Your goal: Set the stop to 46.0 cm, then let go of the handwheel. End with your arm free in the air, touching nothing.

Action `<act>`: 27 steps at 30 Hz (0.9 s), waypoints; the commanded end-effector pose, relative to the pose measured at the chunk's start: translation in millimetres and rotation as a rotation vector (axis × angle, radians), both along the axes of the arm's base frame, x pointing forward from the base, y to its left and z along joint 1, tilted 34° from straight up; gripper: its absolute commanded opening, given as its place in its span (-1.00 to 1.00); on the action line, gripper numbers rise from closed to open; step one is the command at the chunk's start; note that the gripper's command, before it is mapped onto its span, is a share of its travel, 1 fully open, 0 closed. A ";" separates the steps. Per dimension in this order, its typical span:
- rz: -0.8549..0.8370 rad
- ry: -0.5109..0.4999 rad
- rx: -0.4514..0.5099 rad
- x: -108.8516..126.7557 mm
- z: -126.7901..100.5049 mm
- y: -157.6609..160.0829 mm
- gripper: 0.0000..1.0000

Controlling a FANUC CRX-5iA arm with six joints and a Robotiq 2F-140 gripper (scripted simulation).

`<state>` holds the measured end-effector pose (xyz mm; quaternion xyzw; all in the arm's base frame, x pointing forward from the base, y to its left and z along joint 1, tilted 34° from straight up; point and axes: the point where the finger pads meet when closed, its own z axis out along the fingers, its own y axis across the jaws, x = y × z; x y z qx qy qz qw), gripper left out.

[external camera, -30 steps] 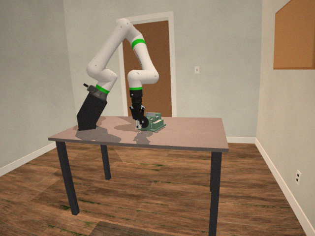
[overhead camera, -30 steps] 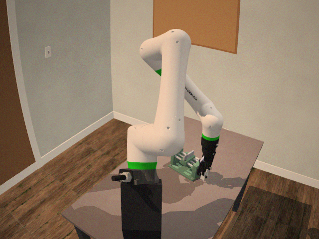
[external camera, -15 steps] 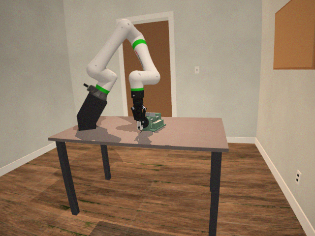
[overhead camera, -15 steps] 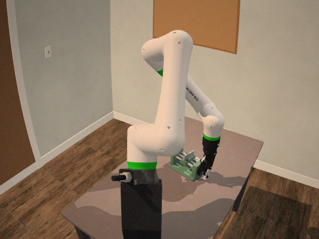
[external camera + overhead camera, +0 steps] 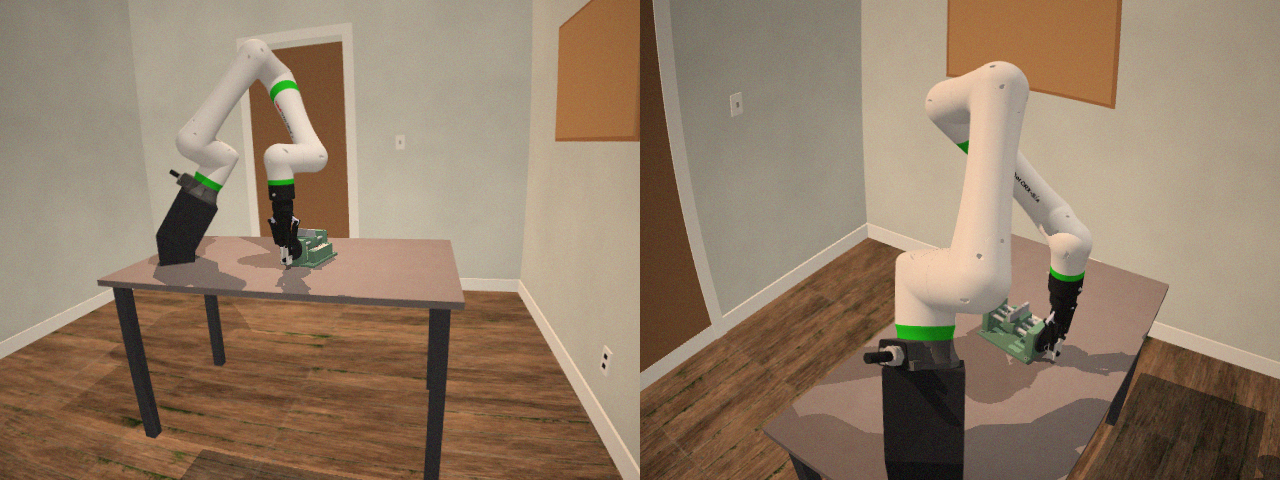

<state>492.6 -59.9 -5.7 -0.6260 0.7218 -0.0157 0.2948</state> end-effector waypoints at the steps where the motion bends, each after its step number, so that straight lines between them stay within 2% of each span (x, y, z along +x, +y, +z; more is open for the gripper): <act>1: 0.000 0.000 0.000 1.4 0.7 -0.6 -0.92; 27: 0.000 0.000 0.000 7.0 4.3 -2.4 -0.92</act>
